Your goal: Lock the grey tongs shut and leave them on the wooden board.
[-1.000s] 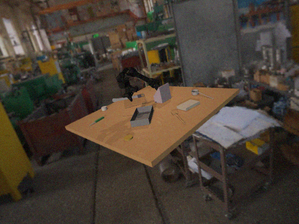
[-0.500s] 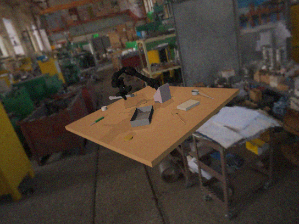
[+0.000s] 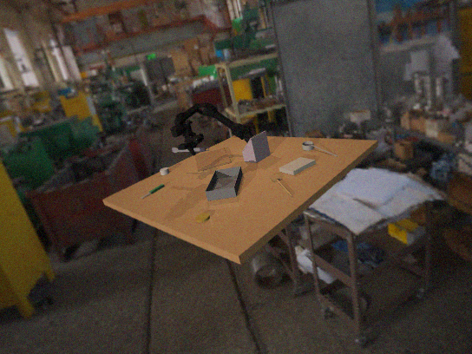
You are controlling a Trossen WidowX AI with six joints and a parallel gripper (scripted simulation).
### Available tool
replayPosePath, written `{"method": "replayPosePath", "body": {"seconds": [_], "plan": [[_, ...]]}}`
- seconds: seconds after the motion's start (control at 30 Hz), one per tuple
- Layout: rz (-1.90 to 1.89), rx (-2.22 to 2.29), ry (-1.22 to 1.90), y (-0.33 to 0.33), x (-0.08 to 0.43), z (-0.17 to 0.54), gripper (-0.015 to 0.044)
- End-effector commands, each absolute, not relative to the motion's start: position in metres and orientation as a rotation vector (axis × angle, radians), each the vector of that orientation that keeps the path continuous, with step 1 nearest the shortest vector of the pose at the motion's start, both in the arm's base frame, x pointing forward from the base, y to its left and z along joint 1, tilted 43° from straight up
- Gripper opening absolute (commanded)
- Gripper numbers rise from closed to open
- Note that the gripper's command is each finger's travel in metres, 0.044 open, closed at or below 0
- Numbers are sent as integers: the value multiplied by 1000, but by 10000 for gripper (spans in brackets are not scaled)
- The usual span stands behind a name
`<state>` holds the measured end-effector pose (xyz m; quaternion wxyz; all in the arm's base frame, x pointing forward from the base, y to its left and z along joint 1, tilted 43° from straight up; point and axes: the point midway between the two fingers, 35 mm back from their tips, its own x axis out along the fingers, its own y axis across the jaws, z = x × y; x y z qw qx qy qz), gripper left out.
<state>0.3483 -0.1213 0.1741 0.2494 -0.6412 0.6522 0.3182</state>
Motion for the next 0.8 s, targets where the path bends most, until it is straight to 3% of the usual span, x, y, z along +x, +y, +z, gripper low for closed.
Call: {"method": "replayPosePath", "body": {"seconds": [0.0,0.77], "plan": [[849,-1746,1783,-127,342,180,-150],[683,-1548,1761,-204,258,232,-150]]}}
